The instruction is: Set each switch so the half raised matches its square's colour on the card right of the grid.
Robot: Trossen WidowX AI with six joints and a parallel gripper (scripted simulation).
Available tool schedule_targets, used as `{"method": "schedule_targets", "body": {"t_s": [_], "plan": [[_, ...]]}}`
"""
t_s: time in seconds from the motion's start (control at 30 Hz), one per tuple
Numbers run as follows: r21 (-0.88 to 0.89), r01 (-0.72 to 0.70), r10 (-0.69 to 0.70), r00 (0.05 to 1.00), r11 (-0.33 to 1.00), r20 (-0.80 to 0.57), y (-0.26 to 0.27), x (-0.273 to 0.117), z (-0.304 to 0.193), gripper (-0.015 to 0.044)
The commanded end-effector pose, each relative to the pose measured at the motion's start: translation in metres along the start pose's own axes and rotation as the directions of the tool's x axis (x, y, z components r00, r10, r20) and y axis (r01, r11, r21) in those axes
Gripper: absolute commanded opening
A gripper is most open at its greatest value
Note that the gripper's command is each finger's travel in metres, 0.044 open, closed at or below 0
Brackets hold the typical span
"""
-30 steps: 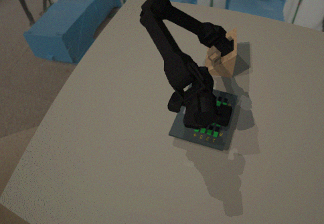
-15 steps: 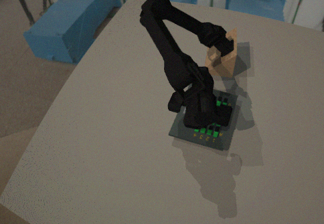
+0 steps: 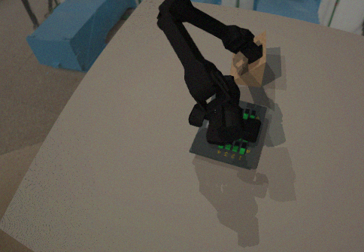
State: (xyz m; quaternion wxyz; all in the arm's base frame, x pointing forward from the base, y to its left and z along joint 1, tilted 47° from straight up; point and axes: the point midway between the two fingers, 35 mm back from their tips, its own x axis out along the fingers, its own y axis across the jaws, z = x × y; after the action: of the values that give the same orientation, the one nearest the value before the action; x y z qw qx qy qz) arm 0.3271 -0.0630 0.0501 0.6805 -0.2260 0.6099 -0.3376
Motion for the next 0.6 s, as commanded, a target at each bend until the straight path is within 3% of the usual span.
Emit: {"method": "schedule_targets", "body": {"t_s": [0.0, 0.57], "plan": [[-0.006, 0.003, -0.003, 1.000, 1.000, 0.000, -0.0001, 0.0011, -0.0003, 0.0000], [-0.006, 0.003, -0.003, 1.000, 1.000, 0.000, -0.0002, 0.0034, -0.0003, 0.0000]]}}
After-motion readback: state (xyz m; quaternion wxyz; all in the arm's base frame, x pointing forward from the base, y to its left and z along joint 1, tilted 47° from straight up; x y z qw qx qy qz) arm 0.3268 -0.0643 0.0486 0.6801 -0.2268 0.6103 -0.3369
